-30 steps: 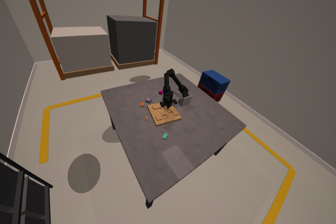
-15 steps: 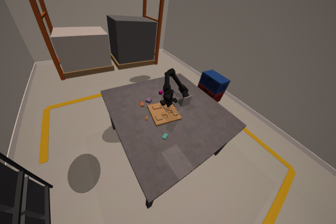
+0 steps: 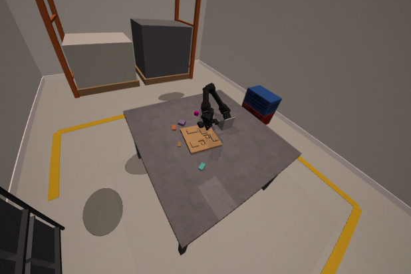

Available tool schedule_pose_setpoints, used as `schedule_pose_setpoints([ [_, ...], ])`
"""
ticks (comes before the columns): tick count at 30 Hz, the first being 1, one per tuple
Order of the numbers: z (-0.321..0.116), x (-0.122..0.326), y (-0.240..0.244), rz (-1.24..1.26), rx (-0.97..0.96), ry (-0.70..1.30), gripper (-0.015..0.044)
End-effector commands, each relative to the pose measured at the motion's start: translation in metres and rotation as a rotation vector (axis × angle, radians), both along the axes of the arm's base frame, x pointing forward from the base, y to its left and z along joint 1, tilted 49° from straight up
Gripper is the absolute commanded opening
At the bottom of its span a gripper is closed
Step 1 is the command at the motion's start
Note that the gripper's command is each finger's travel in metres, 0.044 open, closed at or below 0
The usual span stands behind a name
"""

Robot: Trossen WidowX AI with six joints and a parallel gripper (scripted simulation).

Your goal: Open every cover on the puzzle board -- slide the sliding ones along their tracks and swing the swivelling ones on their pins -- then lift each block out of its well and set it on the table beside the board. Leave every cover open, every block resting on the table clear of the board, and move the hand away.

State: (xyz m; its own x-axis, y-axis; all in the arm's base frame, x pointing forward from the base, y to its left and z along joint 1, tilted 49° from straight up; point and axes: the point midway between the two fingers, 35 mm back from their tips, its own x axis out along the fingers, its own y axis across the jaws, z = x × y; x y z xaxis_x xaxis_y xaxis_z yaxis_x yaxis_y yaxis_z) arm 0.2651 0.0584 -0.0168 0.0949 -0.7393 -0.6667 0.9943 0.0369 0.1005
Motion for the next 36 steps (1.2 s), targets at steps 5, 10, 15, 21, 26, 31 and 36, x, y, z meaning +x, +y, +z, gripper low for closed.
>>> schedule_pose_setpoints([
  [5,-0.016,-0.04,0.018,0.002,0.007,0.007,0.0],
  [10,-0.023,-0.066,0.025,-0.001,0.004,0.007,0.0],
  [15,-0.027,-0.084,0.028,-0.004,-0.002,0.005,0.0],
  [21,-0.027,-0.084,0.028,-0.004,-0.002,0.005,0.0],
  [26,-0.027,-0.084,0.028,-0.004,-0.002,0.005,0.0],
  [31,-0.027,-0.084,0.028,-0.004,-0.002,0.005,0.0],
  [36,-0.027,-0.084,0.028,-0.004,-0.002,0.005,0.0],
])
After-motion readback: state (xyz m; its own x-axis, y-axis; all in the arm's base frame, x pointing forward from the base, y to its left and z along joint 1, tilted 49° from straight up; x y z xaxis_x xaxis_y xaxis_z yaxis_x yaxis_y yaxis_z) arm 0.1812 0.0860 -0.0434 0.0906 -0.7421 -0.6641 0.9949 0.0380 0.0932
